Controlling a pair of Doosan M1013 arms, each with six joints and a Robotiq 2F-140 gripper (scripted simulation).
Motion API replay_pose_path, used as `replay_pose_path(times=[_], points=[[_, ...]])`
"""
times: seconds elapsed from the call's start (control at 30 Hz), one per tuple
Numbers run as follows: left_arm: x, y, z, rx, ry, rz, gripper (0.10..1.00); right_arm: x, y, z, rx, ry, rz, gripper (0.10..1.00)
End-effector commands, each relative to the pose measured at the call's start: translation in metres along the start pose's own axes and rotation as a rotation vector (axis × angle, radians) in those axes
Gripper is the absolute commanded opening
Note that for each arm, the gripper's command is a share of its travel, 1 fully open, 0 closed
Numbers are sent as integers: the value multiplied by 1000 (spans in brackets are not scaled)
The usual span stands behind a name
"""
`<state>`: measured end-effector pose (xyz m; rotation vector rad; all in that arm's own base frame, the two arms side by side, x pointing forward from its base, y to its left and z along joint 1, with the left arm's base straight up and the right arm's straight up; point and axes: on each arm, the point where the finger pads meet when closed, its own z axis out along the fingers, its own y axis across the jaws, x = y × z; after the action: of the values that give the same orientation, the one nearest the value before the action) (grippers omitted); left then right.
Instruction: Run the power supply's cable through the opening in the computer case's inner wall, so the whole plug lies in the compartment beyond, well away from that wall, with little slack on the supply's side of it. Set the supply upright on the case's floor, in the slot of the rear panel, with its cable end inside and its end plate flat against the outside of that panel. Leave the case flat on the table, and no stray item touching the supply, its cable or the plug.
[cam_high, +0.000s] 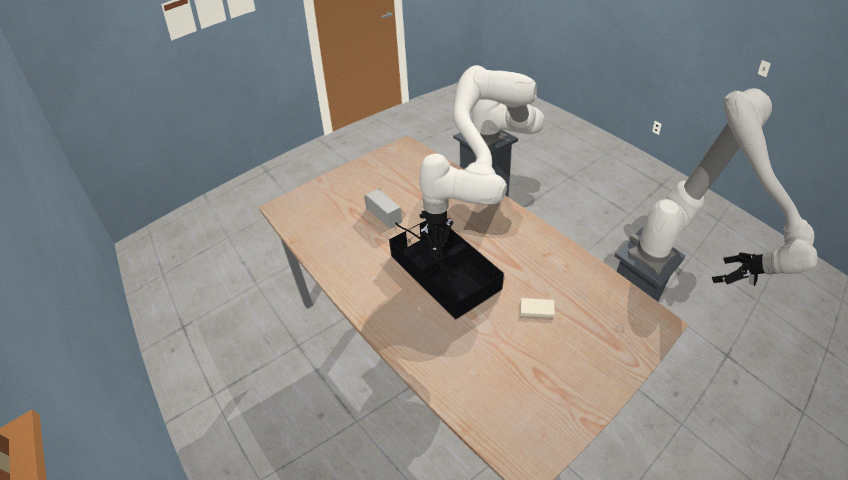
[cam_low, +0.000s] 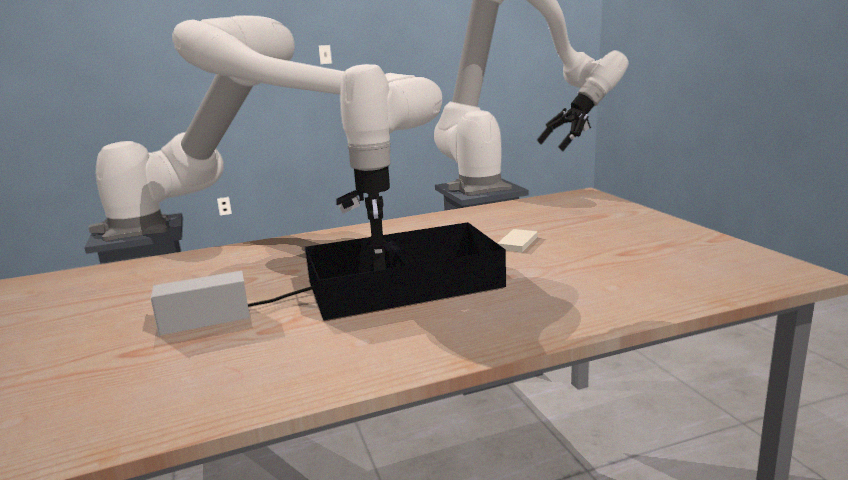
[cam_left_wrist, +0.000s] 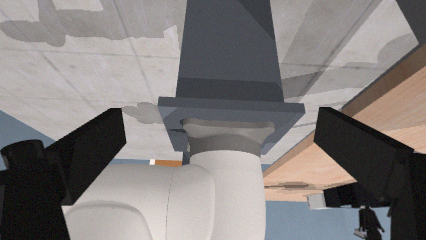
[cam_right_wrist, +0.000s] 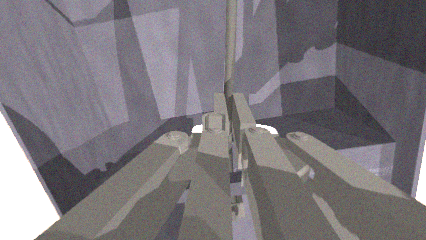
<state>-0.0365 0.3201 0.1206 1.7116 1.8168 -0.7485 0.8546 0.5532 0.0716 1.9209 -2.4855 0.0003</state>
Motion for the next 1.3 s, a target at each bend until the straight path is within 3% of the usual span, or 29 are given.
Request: replay_pose_path(times=[0.0,1.27], points=[[0,0,0,0,1,0,1000,-1,0,-2,1,-2,0,99],[0,0,0,0,1,0,1000,-2,0,7,1,-2,0,99]])
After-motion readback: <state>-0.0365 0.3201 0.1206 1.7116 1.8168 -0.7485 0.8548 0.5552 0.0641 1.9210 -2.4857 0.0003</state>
